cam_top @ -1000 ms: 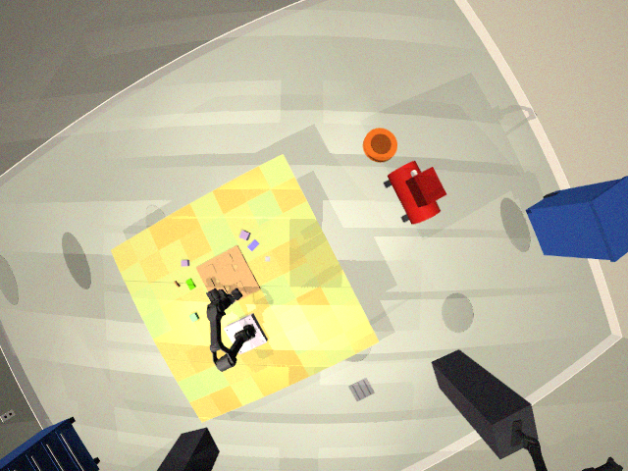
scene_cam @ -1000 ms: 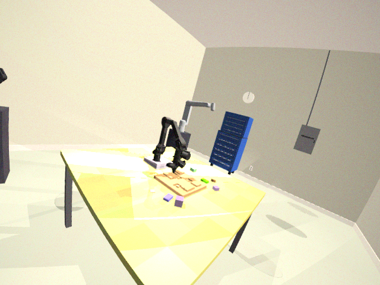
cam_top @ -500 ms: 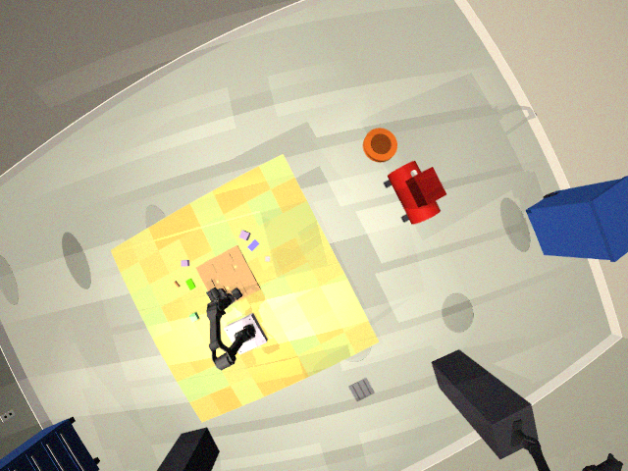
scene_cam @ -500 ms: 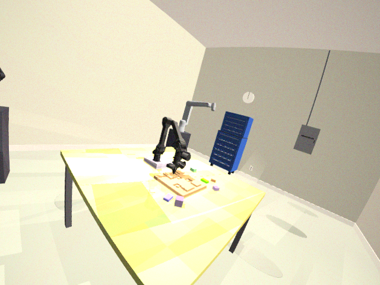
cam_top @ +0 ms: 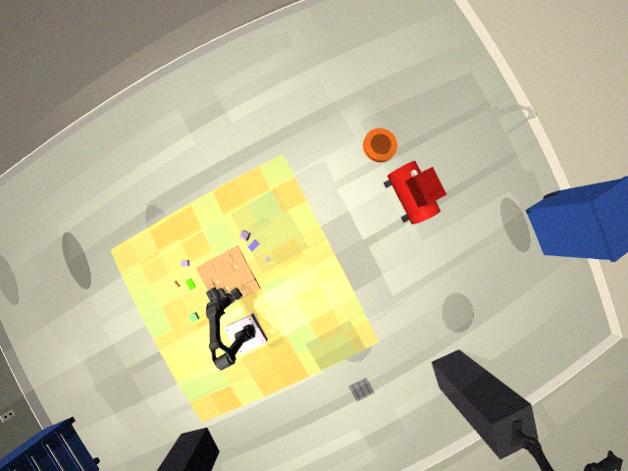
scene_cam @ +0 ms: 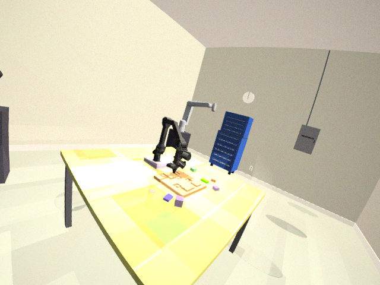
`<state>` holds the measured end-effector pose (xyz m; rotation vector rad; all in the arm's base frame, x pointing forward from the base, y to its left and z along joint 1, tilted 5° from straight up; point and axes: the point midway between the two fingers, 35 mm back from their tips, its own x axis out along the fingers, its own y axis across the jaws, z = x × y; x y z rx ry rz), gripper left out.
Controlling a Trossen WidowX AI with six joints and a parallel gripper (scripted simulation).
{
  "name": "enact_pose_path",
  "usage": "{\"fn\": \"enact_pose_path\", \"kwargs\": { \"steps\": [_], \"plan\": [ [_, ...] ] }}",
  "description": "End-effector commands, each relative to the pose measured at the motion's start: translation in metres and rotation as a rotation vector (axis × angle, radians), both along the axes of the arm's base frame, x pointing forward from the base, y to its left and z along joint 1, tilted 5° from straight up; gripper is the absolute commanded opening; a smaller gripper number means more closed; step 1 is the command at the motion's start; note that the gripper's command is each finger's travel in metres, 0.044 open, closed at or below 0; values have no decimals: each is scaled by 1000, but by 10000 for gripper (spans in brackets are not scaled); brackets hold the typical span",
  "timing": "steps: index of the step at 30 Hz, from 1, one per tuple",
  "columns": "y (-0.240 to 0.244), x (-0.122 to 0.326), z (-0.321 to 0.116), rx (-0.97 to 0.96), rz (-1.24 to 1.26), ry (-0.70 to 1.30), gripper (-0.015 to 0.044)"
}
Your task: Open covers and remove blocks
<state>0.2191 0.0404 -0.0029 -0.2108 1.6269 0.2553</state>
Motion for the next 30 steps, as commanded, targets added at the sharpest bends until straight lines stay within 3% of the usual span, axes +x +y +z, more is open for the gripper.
{"fn": "enact_pose_path", "kwargs": {
  "steps": [1,2,8,16,30],
  "plan": [
    [0,2,7,0,-5,-7,0],
    [0,2,8,0,-5,-7,0],
    [0,4,25,0,-2,-3,144],
    [-1,6,59,0,-6,-7,144],
    [-1,5,36,0,-6,-7,144]
  ]
}}
